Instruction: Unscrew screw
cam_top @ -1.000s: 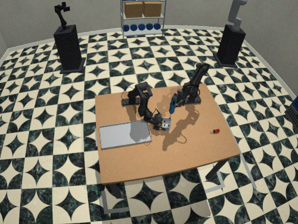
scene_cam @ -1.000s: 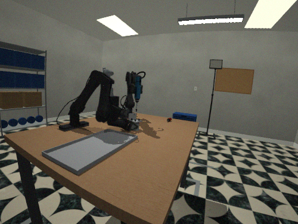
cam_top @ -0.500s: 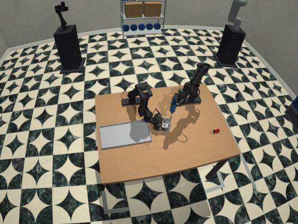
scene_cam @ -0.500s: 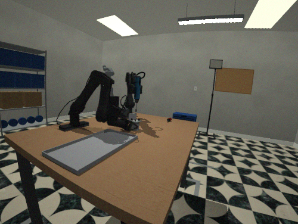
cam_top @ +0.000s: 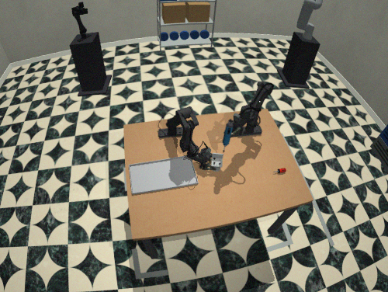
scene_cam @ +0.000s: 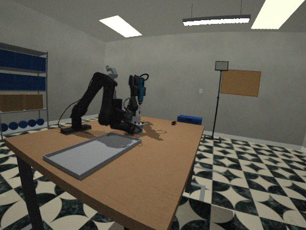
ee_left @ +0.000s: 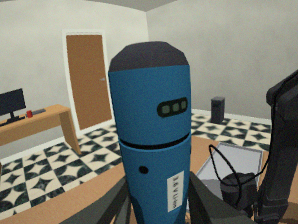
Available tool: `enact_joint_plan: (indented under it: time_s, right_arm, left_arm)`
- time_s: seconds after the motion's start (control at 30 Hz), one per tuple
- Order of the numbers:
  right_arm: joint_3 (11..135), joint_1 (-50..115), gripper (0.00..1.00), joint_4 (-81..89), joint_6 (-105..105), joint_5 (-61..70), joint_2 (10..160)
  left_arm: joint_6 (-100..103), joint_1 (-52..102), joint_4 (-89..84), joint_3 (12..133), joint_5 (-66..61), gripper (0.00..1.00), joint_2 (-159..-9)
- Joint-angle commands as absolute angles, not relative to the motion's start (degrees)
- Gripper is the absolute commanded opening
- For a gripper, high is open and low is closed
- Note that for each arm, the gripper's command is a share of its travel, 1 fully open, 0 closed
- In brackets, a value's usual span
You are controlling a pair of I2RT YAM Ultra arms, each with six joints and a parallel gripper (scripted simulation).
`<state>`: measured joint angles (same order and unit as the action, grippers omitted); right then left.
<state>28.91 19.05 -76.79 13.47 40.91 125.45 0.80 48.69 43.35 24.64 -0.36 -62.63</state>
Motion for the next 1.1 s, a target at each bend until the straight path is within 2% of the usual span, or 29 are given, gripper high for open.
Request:
enact_joint_plan:
  time_s: [0.0,1.07]
  right_arm:
    - [30.54,19.74,0.59,-75.86,13.59,41.04,126.68]
    - [30.54,19.74,0.59,-75.86,13.59,41.04,126.68]
  left_arm:
    - [0.96,47.96,45.66,24.79,-0.81,0.42,-59.86]
    - [1.02,47.86,39.78,20.44,-0.98,0.42,-50.5]
